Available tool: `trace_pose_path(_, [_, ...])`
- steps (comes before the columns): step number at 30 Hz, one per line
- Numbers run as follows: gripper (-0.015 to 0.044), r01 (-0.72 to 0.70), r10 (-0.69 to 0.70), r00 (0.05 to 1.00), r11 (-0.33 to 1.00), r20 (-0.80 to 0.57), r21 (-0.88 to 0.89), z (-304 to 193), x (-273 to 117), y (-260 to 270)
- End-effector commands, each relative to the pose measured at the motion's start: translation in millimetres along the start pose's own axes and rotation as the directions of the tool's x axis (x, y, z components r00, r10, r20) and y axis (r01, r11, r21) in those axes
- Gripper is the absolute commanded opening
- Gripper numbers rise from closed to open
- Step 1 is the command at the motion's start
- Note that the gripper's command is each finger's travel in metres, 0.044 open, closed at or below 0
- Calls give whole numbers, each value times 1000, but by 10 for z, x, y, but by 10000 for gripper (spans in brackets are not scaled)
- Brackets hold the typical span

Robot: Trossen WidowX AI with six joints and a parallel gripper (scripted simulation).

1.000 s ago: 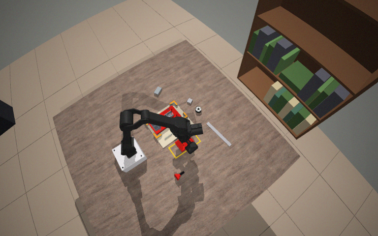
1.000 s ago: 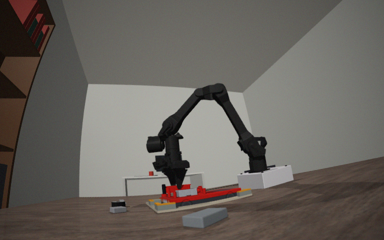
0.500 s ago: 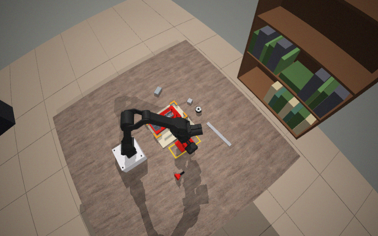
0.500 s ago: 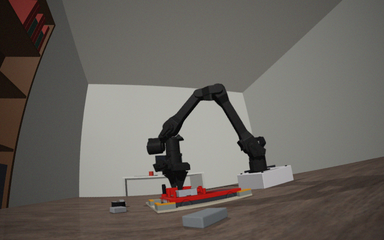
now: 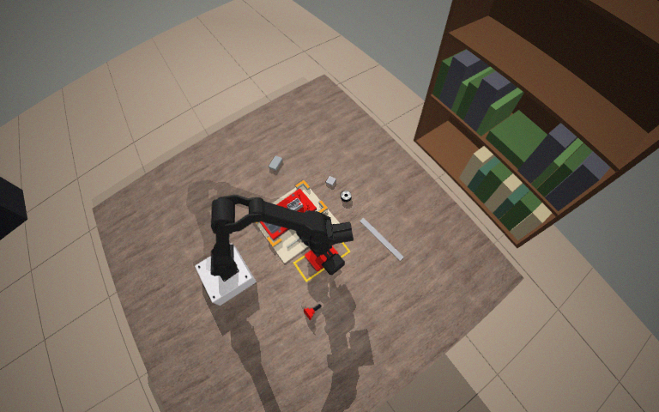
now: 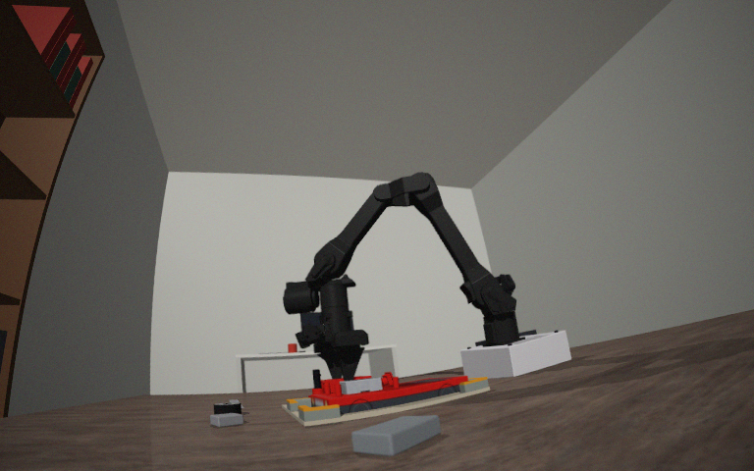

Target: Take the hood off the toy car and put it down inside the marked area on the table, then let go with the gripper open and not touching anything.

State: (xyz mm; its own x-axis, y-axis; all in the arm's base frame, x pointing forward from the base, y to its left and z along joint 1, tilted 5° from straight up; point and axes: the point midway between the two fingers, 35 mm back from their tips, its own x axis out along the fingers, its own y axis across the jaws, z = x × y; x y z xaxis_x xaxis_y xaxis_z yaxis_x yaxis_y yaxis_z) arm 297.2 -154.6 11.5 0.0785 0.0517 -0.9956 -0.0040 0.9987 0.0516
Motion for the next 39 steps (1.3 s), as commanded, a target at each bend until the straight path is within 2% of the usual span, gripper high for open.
trace_pose_path(1, [0, -4, 4, 1000, 1000, -2, 6, -3, 36, 5])
trace_pose_path(26, [0, -4, 4, 1000, 1000, -2, 6, -5, 151, 6])
trace_pose_path(39, [341, 0, 0, 1000, 1000, 0, 0, -2, 125, 1])
